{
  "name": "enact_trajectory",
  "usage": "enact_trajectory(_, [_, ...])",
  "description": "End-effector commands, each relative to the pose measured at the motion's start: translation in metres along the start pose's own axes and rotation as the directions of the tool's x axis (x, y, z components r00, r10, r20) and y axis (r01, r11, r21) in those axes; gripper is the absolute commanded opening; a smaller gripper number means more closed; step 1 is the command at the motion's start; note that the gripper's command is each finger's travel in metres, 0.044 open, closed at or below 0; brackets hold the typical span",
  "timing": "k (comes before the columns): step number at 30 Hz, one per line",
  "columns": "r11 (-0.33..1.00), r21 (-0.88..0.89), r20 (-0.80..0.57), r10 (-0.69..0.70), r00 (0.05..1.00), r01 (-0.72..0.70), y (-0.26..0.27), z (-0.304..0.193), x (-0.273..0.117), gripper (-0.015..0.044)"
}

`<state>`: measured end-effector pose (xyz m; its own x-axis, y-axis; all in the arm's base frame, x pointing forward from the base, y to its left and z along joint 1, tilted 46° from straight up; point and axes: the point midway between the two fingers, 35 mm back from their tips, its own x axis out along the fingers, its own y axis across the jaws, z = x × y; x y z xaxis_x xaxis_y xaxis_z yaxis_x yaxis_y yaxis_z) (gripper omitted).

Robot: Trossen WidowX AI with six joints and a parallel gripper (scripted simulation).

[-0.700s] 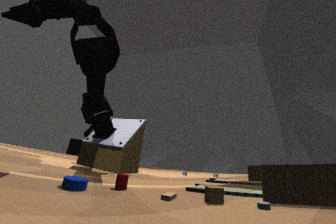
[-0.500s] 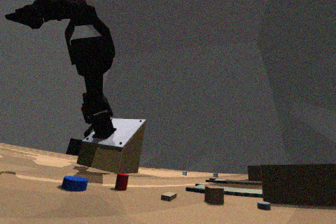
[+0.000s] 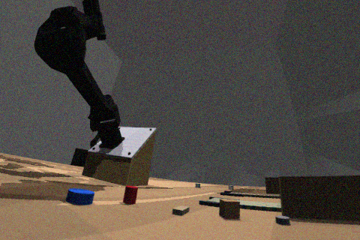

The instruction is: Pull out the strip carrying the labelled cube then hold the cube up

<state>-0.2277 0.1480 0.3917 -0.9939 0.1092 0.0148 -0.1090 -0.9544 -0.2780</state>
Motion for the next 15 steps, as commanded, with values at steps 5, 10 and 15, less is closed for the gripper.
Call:
enact_trajectory(5, [0.876,0.038,-0.229,-0.461,0.857,0.481,-0.108,-0.084,-0.039,0.04])
enact_trajectory(10, [0.715,0.006,-0.35,-0.653,0.671,0.699,-0.153,-0.128,-0.086,0.04])
enact_trajectory(15, [0.516,-0.069,-0.456,-0.778,0.433,0.854,-0.182,-0.17,-0.147,0.04])
